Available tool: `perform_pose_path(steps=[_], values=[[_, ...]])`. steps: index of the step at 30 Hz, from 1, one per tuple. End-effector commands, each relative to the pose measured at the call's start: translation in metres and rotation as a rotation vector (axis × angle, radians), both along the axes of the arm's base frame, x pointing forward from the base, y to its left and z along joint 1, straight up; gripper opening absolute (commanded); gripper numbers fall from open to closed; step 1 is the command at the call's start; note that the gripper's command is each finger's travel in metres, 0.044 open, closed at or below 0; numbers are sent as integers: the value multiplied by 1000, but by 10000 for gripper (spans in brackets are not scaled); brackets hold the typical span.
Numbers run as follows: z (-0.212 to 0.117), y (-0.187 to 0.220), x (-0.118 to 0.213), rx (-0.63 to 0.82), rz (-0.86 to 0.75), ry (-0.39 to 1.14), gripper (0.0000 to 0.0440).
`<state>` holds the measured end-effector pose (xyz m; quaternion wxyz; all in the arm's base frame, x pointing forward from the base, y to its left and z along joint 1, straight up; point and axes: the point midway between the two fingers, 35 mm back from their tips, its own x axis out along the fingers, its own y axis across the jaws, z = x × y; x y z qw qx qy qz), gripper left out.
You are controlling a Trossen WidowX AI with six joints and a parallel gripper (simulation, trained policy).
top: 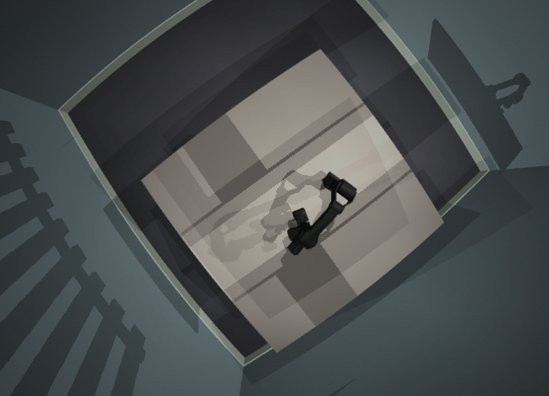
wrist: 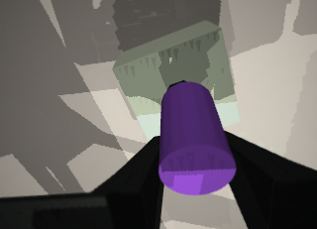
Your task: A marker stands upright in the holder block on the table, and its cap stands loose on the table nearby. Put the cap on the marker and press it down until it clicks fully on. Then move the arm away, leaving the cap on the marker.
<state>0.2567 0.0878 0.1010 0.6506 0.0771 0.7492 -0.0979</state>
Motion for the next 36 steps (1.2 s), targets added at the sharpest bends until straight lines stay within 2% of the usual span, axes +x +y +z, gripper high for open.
perform_pose_path(steps=[1, 36], values=[[-18, -6, -5, -29, 18, 41, 56], [-21, -10, -2, -34, 57, 23, 115]])
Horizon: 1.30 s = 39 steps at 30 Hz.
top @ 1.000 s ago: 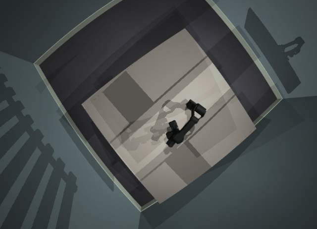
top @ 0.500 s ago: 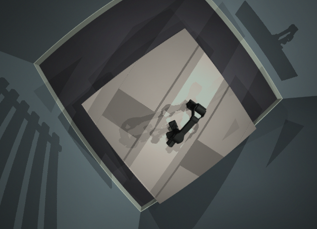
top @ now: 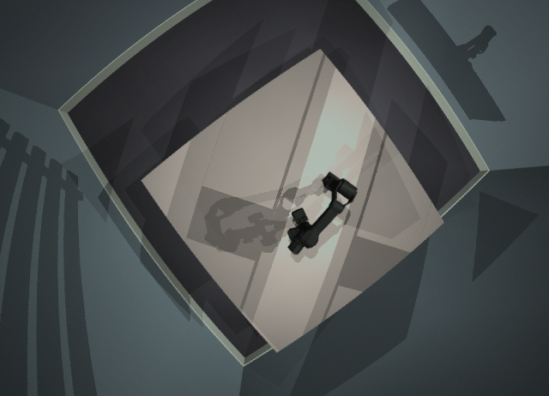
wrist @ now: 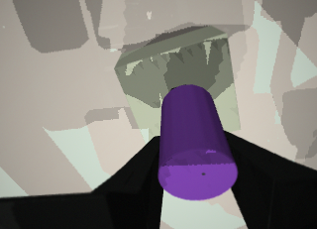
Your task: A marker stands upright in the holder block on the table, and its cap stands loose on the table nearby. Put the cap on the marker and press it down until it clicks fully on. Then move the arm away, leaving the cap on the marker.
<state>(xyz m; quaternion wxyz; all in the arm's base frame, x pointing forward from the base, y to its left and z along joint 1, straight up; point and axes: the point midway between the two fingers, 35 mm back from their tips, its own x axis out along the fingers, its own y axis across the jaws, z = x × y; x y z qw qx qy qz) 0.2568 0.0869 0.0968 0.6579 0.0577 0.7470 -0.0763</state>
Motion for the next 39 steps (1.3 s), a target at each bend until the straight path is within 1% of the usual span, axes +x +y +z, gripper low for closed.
perform_pose_path(steps=[1, 20, 25, 27, 35, 36, 39], values=[[-17, -9, -2, -40, 0, 35, 117], [-19, -11, -1, -40, 28, 22, 150], [-20, -12, -11, -34, 40, 52, 197], [-19, -12, -15, -30, 44, 60, 226], [-14, -12, -19, -17, 69, 34, 425], [-14, -12, -19, -14, 72, 26, 440], [-8, -11, -16, -5, 75, -4, 440]])
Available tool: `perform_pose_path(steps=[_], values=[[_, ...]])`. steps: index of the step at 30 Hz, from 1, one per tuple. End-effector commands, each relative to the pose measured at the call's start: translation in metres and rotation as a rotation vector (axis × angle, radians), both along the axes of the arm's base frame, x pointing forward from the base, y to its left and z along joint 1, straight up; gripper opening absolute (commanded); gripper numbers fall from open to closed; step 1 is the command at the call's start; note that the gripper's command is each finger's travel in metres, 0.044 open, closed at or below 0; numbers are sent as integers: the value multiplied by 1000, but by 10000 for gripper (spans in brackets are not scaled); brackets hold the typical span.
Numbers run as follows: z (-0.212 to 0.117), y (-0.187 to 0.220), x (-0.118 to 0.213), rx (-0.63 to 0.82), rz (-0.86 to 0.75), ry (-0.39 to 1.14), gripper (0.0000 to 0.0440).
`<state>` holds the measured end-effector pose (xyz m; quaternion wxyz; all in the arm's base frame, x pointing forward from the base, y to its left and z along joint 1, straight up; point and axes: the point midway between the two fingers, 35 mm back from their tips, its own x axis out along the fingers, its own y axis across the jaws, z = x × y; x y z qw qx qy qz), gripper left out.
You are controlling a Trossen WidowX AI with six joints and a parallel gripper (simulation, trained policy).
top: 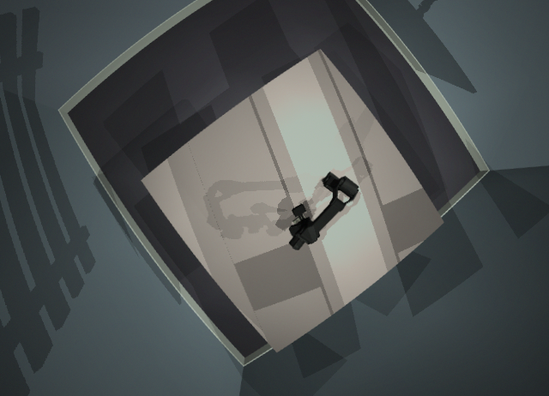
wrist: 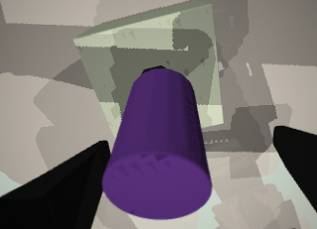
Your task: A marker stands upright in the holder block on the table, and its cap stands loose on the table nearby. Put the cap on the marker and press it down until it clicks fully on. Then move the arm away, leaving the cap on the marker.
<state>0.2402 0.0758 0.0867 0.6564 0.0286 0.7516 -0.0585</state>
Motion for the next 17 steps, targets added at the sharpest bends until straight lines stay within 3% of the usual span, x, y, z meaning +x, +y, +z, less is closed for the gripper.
perform_pose_path(steps=[1, 17], values=[[4, 1, 1, 9, 9, -24, 440], [47, 4, 12, 47, 51, -140, 440]])
